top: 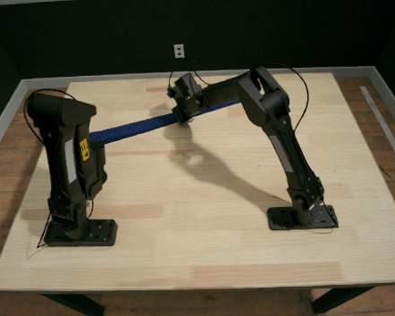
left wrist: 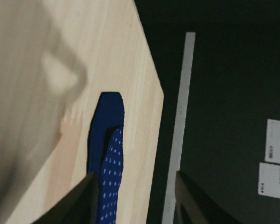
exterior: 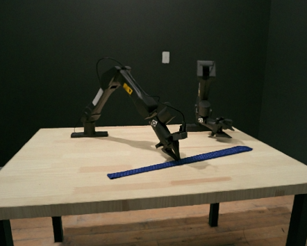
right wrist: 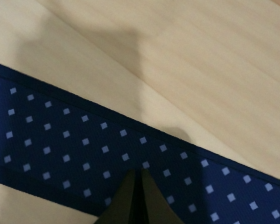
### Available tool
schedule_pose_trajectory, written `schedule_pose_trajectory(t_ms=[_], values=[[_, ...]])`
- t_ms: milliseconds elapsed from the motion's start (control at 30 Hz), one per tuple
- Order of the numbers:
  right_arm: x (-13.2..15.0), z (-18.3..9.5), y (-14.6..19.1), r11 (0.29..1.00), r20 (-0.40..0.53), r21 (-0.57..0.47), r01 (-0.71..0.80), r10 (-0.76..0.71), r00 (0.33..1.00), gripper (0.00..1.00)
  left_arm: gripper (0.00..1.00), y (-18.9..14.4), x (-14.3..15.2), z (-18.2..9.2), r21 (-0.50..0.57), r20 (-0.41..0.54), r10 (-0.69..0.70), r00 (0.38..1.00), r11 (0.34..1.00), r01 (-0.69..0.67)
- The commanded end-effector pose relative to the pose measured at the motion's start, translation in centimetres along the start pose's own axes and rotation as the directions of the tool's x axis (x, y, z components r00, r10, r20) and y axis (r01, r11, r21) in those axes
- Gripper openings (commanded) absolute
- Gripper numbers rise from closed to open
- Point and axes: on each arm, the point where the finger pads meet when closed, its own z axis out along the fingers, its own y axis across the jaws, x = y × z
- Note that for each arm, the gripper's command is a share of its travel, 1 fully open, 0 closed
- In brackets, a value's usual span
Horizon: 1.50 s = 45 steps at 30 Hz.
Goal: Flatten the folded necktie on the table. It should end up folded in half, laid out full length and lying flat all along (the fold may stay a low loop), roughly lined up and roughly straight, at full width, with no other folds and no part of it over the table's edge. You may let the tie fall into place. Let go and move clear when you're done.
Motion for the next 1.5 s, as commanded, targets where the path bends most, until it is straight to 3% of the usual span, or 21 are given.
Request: schedule_pose_trajectory(t_ms=[0, 500, 1467], values=[[0.4, 0.2, 0.0, 1.000, -0.008, -0.004, 0.002, -0.002, 1.000, 0.04, 0.43, 0.7, -1.2, -1.0, 0.066, -0.066, 0.029, 0.997, 0.998, -0.024], [0.4, 0.2, 0.0, 1.000, -0.008, -0.004, 0.002, -0.002, 1.000, 0.04, 0.43, 0.5, -1.2, -1.2, 0.066, -0.066, 0.029, 0.997, 0.998, -0.024], [0.4, 0.2, 0.0, 1.000, -0.008, -0.004, 0.002, -0.002, 1.000, 0.04, 0.43, -4.7, -1.1, -2.7, 0.066, -0.066, 0.029, 0.997, 0.998, -0.024]])
